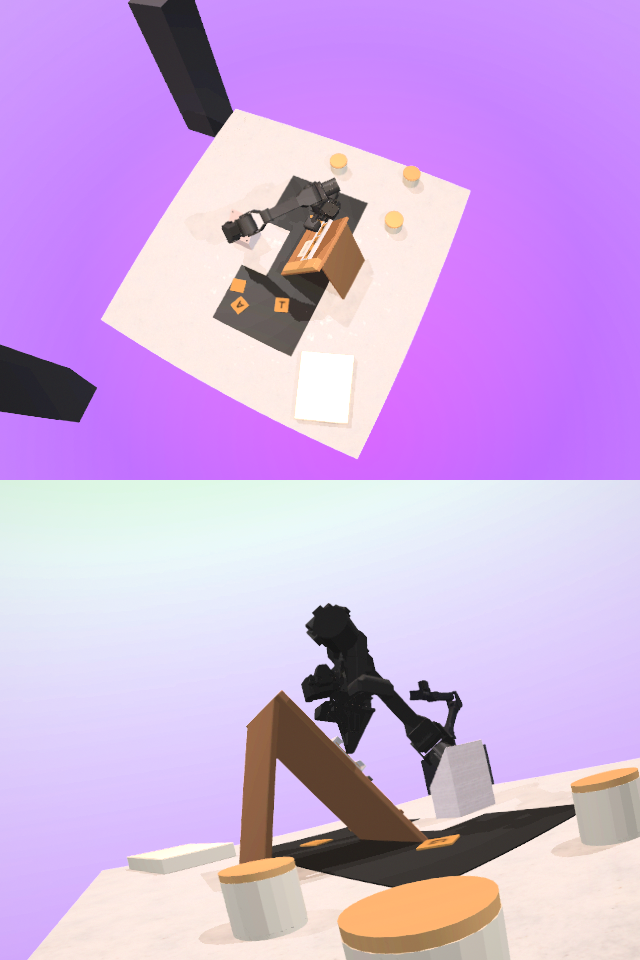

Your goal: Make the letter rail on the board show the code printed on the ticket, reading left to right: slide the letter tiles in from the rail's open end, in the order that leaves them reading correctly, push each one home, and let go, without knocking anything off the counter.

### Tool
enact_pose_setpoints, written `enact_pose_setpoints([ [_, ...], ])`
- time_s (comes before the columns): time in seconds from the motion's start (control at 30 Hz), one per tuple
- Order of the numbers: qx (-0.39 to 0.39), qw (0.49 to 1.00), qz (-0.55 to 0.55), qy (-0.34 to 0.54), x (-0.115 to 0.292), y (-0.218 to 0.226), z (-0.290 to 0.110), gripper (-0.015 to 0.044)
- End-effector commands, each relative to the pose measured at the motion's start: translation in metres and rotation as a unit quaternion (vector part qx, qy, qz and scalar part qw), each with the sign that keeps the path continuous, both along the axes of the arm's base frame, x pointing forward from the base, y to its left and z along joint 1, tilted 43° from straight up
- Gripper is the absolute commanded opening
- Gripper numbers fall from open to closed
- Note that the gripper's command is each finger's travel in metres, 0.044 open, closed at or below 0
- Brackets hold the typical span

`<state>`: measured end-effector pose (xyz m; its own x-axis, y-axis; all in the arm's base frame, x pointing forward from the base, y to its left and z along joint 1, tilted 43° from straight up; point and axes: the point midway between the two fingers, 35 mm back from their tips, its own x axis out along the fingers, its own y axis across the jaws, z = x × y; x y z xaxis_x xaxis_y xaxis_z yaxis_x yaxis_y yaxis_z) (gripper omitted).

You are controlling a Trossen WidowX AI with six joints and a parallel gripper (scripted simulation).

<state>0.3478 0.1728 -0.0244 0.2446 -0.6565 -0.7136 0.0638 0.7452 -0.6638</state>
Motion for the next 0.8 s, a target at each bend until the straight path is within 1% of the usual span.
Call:
enact_pose_setpoints([
  [0.0,-0.002,1.000,0.002,0.000,0.0000,-0.0003,0.0005,0.0000],
  [0.77,-0.002,1.000,0.002,0.000,-0.0007,-0.0059,0.0055,0.0000],
])
